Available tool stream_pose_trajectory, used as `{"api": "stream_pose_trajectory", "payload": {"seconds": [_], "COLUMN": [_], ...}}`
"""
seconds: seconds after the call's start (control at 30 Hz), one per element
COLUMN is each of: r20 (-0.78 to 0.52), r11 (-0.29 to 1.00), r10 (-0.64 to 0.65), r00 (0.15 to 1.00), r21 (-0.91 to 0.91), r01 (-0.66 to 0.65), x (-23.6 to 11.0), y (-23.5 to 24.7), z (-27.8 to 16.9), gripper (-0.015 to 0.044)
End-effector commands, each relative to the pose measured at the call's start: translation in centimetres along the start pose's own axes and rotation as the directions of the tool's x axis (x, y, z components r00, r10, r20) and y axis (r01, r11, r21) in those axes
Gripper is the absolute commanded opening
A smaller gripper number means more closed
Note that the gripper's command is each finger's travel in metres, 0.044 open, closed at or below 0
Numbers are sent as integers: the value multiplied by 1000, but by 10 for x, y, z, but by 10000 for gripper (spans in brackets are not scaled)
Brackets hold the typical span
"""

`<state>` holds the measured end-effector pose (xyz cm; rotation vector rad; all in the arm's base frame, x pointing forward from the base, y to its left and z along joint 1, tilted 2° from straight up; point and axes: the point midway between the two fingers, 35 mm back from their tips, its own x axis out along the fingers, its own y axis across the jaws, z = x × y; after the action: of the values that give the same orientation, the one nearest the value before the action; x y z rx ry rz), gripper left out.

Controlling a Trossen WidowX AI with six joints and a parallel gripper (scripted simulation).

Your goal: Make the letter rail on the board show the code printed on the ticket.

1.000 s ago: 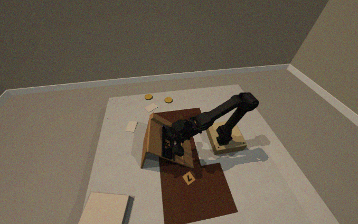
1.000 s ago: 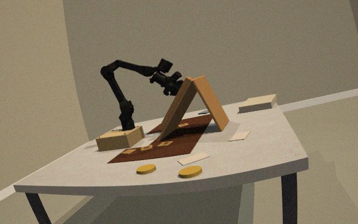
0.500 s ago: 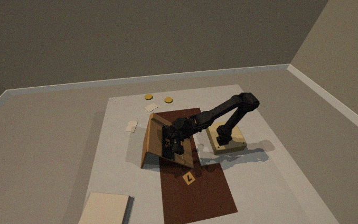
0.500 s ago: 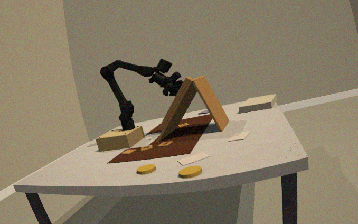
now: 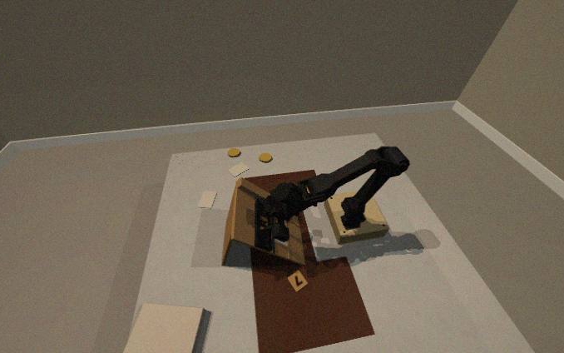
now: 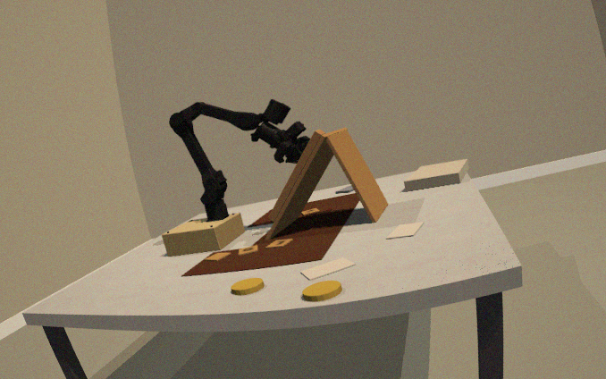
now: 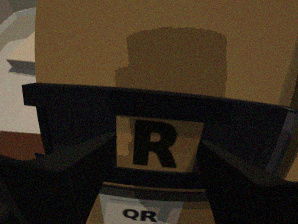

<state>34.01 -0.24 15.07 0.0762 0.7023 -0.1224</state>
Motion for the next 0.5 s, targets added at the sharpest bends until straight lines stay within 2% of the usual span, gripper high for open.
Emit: {"api": "stream_pose_trajectory", "payload": {"seconds": [0.0,0.47], "r20": [-2,-2], "r11": [1000,1000], "r10": [6,5], "r00": [1000,1000], "r21": [-3,-4], "r01": [-6,-5], "x": [0,0], "y": [-2,-9], "z": [-1,-1], "gripper": [0,0]}}
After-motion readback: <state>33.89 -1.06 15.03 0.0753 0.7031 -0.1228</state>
